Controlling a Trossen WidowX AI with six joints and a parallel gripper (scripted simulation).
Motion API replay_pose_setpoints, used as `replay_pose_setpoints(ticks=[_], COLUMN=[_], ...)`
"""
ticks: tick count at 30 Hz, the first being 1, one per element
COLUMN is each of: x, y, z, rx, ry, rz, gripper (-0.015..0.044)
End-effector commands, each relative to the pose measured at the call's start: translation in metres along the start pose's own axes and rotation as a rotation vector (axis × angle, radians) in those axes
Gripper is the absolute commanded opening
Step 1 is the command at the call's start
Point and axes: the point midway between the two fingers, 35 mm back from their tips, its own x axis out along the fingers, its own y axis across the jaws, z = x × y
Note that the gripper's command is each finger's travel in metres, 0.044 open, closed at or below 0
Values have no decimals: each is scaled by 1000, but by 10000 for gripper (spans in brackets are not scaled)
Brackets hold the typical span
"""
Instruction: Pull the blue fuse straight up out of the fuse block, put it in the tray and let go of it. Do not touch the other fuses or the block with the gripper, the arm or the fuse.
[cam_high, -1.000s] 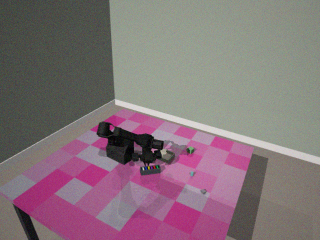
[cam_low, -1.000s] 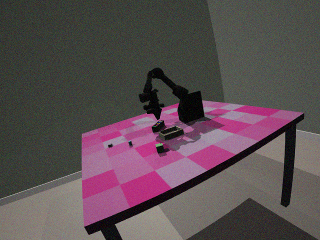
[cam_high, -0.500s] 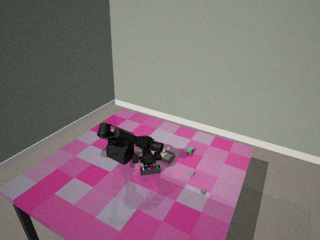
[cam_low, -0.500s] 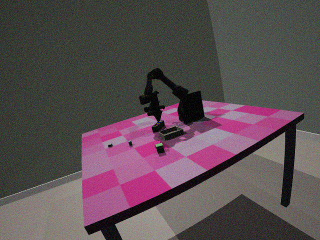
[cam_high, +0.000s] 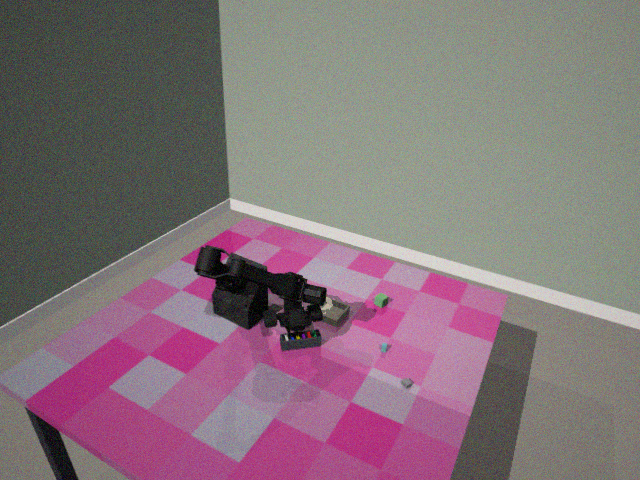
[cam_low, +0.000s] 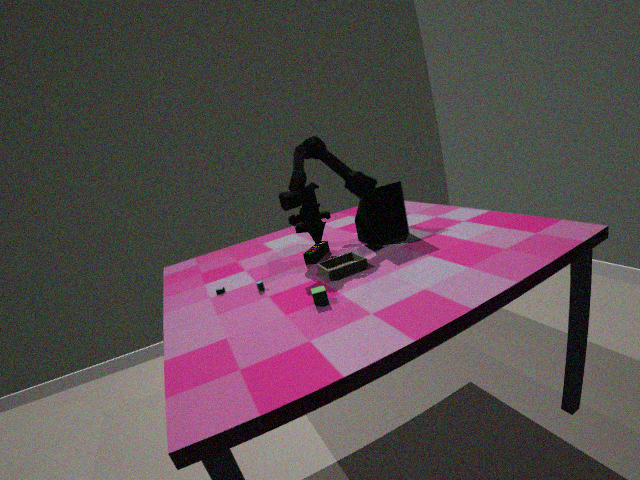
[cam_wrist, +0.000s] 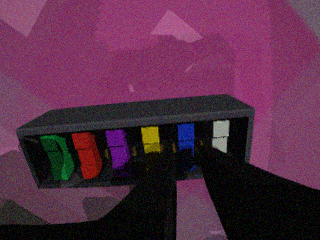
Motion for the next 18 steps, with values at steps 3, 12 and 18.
replay_pose_setpoints(ticks=[3,12,18], x=[4,10,10], y=[-1,-1,-1], z=[0,1,1], rx=[-5,-5,-5], ry=[-4,-4,-4], rz=[-4,-5,-5], gripper=[71,71,71])
